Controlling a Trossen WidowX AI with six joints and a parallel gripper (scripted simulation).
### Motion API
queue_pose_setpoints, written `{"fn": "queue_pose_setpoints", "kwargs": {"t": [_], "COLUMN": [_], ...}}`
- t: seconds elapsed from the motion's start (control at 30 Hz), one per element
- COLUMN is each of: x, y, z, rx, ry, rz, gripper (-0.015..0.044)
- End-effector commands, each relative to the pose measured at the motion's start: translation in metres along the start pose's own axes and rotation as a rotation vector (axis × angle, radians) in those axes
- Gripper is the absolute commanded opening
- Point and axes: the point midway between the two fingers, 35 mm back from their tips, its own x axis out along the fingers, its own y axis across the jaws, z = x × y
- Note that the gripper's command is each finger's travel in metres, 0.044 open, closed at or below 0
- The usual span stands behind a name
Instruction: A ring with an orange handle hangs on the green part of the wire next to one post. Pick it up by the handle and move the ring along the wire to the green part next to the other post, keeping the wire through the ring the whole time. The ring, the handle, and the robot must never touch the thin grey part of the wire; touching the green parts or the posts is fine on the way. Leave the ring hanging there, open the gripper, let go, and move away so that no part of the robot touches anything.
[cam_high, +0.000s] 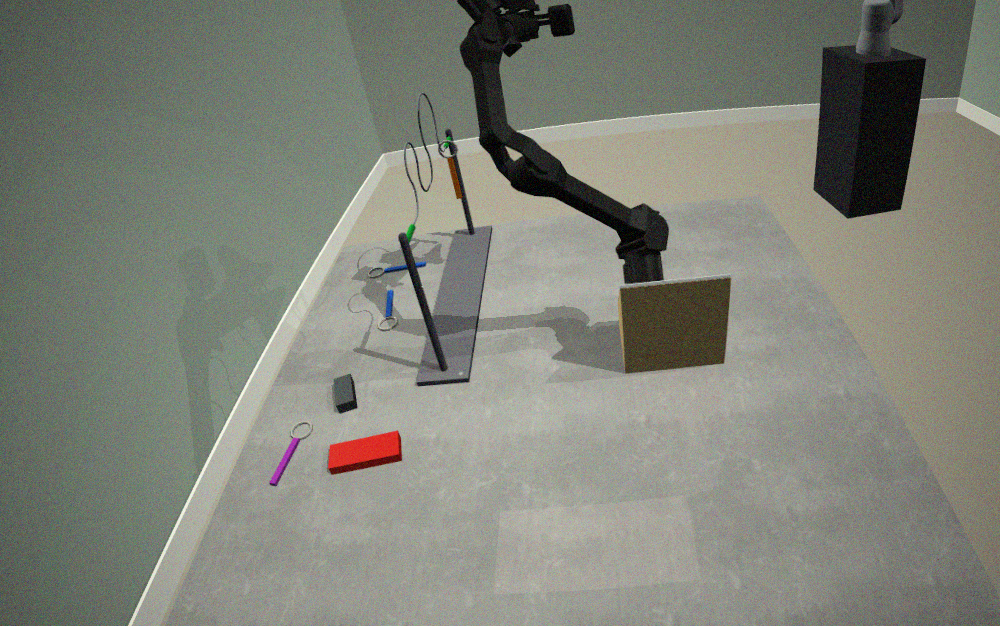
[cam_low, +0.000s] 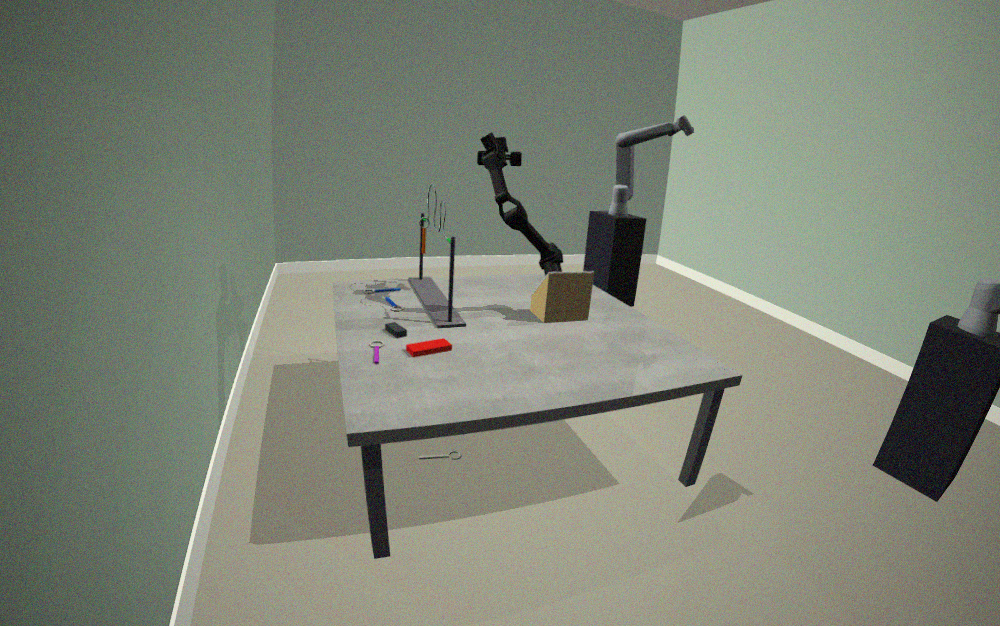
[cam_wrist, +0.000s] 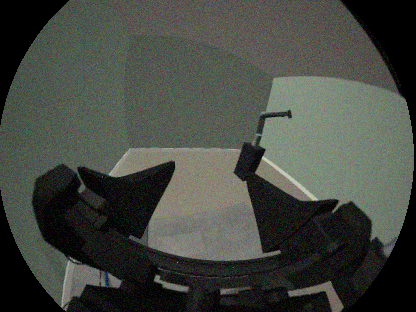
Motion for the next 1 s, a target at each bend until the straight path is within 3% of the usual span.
{"fn": "queue_pose_setpoints", "kwargs": {"t": [0.0,0.27,0.77,0.97], "x": [0.002,0.084,0.232,0.244], "y": [-0.001,-0.029,-0.026,-0.017], "z": [0.0,-0.002,-0.091,-0.113], "rx": [-0.001,-0.062,-0.176,-0.172], "ry": [0.004,0.144,0.295,0.307], "rz": [0.004,0.201,0.697,0.766], "gripper": [0.0374,0.0164,0.016,0.016]}}
